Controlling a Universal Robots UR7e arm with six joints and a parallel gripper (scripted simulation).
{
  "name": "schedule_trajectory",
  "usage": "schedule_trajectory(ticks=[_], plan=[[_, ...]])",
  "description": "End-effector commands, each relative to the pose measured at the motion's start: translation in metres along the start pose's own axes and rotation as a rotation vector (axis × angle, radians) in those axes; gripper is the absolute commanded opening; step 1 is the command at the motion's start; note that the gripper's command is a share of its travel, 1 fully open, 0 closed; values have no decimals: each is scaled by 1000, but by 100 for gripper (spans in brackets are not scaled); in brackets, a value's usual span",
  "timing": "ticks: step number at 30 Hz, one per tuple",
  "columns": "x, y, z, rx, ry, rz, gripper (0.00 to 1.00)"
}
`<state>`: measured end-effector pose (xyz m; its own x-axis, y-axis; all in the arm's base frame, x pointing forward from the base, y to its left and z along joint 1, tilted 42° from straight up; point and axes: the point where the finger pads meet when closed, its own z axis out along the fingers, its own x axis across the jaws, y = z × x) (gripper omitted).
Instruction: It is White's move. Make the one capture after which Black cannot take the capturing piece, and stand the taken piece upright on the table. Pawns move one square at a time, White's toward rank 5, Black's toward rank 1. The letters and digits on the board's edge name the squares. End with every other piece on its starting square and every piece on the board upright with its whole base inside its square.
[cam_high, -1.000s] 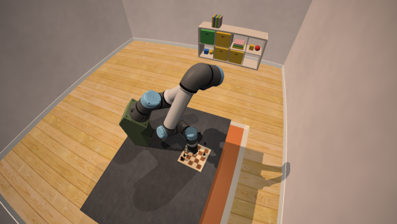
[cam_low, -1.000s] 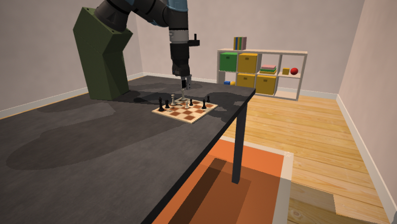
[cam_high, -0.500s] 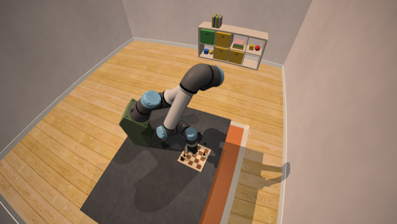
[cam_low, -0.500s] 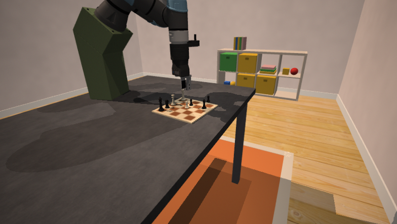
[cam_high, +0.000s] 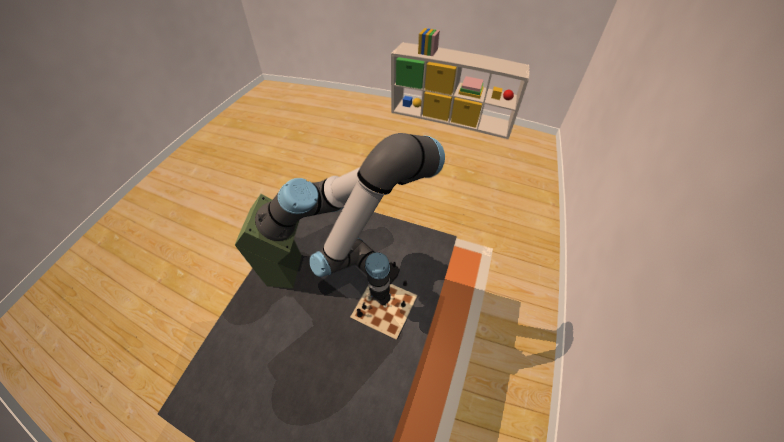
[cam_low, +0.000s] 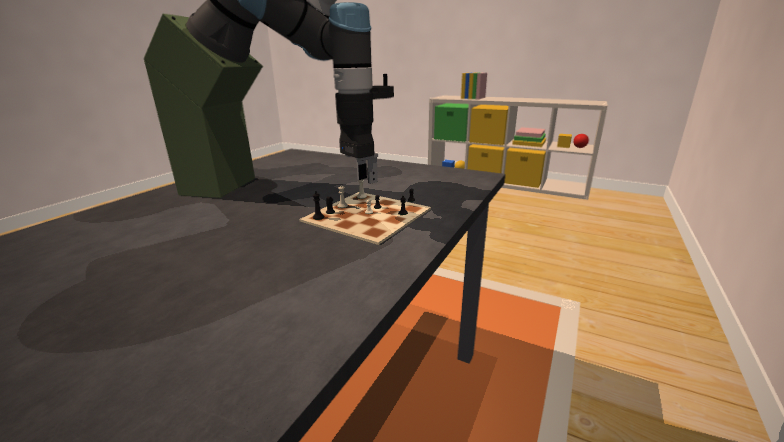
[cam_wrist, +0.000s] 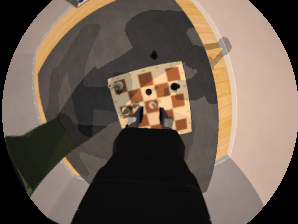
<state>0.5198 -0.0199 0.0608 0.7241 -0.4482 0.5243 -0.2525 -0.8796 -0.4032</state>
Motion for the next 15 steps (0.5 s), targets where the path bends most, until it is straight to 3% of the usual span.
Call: schedule_trajectory(ticks=[1, 15], plan=[[3, 0, 8, -1, 5, -3, 68], [3, 0, 27, -1, 5, -3, 68]])
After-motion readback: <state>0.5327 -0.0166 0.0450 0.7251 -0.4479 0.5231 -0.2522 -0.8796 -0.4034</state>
